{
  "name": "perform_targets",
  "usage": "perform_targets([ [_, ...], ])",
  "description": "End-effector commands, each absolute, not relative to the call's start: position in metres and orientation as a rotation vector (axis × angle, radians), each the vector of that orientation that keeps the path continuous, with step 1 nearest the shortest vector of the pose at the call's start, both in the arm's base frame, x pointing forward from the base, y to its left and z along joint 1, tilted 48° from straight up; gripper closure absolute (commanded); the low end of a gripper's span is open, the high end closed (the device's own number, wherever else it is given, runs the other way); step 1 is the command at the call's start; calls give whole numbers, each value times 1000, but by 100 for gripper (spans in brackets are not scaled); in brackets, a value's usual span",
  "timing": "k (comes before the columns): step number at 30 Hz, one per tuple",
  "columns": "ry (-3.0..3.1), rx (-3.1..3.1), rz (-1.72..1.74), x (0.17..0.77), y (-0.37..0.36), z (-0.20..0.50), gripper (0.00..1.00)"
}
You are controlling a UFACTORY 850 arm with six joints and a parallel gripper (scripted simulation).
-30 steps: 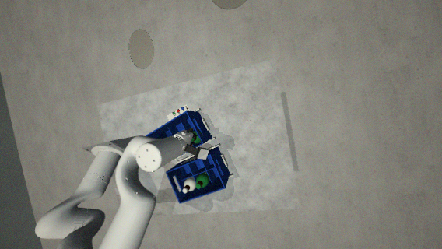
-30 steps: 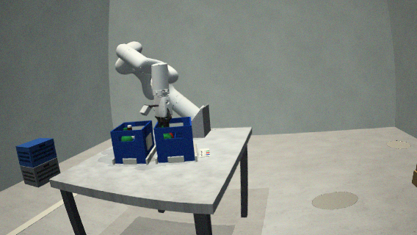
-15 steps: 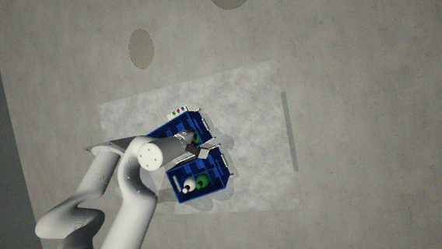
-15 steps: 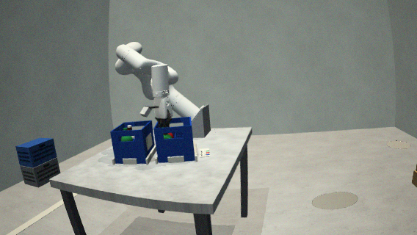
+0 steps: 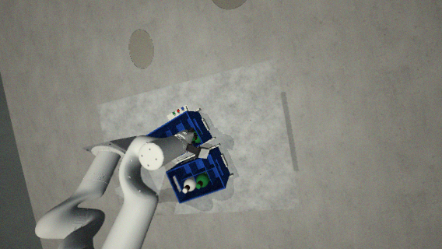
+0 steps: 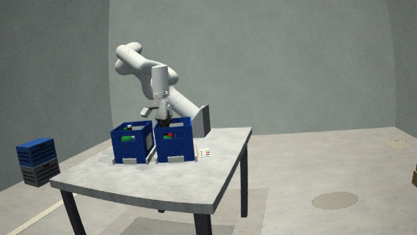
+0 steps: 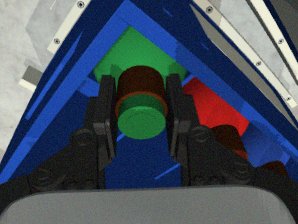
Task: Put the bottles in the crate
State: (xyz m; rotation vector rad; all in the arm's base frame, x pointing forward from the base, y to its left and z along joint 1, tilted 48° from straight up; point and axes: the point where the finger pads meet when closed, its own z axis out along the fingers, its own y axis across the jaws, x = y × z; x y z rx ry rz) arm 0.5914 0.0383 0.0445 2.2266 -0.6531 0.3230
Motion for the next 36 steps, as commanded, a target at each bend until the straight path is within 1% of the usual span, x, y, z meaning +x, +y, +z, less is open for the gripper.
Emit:
perform_targets([
  [1,-653,2228,325,592,39,45,100],
  [2,-653,2228,325,592,37,43,35],
  [36,-653,2228,325,592,43,48,35],
])
